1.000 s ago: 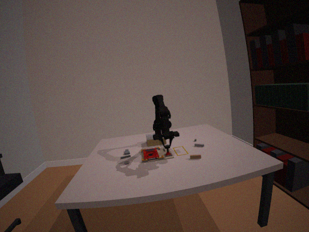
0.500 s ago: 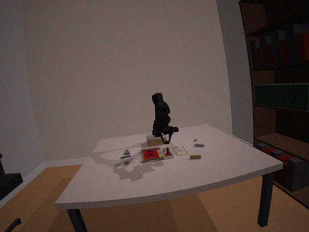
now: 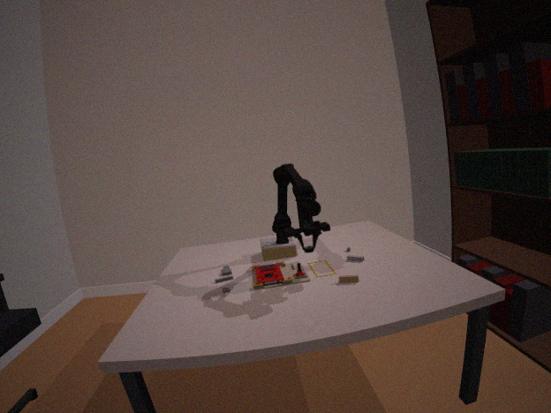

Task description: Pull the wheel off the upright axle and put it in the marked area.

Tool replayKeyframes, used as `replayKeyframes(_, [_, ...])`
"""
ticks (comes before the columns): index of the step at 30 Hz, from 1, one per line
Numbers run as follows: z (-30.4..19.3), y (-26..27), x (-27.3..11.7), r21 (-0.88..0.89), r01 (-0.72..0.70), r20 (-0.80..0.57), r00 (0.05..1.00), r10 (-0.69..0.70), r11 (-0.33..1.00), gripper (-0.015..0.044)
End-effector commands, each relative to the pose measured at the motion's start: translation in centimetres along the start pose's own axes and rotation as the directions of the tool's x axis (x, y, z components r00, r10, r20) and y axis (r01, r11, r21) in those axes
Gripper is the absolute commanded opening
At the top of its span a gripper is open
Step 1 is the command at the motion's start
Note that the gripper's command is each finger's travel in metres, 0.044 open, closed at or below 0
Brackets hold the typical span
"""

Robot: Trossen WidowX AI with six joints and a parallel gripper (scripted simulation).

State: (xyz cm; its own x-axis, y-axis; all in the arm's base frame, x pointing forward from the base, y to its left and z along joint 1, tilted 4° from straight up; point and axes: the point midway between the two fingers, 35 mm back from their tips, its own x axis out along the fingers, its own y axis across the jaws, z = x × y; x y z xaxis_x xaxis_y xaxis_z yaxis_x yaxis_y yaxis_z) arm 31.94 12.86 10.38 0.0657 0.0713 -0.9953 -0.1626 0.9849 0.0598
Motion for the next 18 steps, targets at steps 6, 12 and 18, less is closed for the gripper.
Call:
replayKeyframes(6, [-2.3,3.6,-0.2,0.005,-0.001,-0.002,1.0,0.001,1.0,0.0])
replayKeyframes(12, [-3.6,5.3,-0.3,0.004,-0.004,-0.002,1.0,0.004,1.0,0.0])
replayKeyframes(18, [-3.6,5.3,1.0,0.004,-0.004,-0.002,1.0,0.004,1.0,0.0])
